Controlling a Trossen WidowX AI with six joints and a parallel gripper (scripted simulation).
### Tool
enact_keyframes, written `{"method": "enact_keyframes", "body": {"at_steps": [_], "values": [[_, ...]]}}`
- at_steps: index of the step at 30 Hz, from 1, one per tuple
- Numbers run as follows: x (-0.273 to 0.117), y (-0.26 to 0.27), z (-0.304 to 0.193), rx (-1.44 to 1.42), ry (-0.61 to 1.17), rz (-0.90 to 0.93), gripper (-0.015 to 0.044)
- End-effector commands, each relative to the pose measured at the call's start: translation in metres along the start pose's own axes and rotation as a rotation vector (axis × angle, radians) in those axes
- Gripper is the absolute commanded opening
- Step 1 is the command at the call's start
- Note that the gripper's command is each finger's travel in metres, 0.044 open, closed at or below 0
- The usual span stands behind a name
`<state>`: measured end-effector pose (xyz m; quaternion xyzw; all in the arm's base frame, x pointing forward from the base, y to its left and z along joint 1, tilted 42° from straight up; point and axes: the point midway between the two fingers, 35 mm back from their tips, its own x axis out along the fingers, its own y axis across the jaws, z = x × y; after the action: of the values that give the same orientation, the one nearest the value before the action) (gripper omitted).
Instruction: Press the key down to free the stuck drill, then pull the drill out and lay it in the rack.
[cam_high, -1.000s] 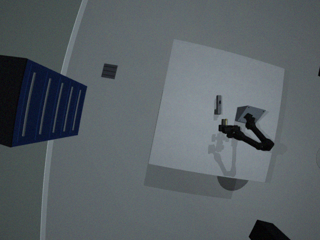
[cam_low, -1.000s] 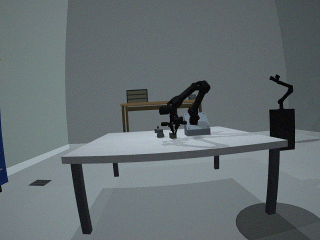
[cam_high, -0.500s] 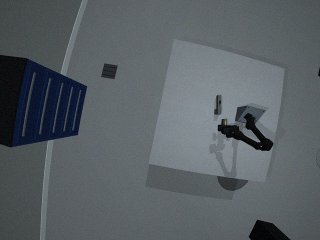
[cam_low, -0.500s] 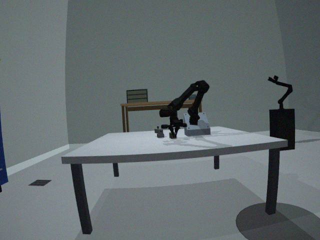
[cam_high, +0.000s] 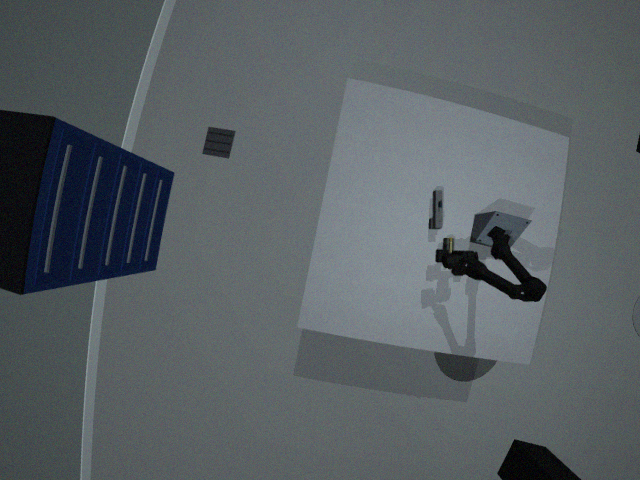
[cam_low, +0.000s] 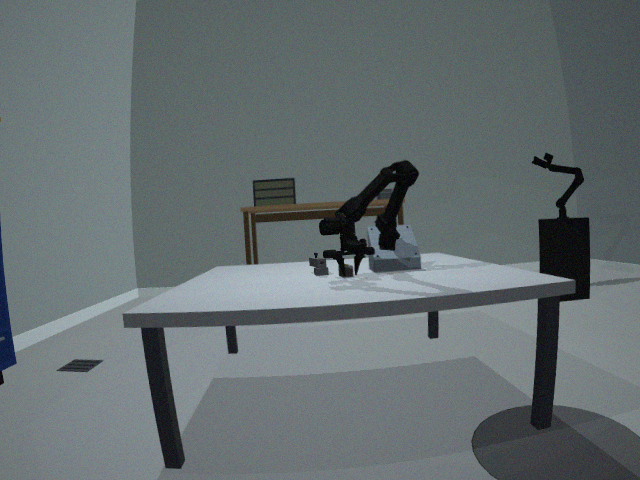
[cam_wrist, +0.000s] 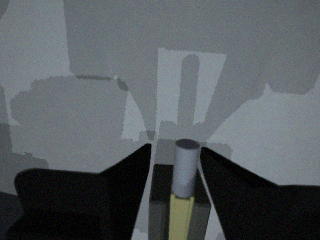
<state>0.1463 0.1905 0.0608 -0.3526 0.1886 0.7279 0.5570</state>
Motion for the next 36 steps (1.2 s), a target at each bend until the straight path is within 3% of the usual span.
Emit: {"method": "enact_keyframes", "body": {"at_steps": [1, 7, 25, 28, 36], "values": [[-0.001, -0.002, -0.002, -0.005, 0.013, -0.010, 0.0289], [-0.002, -0.002, -0.002, -0.005, 0.014, -0.009, 0.0440], [-0.076, -0.001, -0.001, -0.015, 0.024, -0.006, 0.0440], [-0.073, -0.001, -0.004, -0.001, 0.031, -0.005, 0.0440], [-0.106, -0.050, -0.057, 0.481, 0.127, -0.188, 0.0440]]}}
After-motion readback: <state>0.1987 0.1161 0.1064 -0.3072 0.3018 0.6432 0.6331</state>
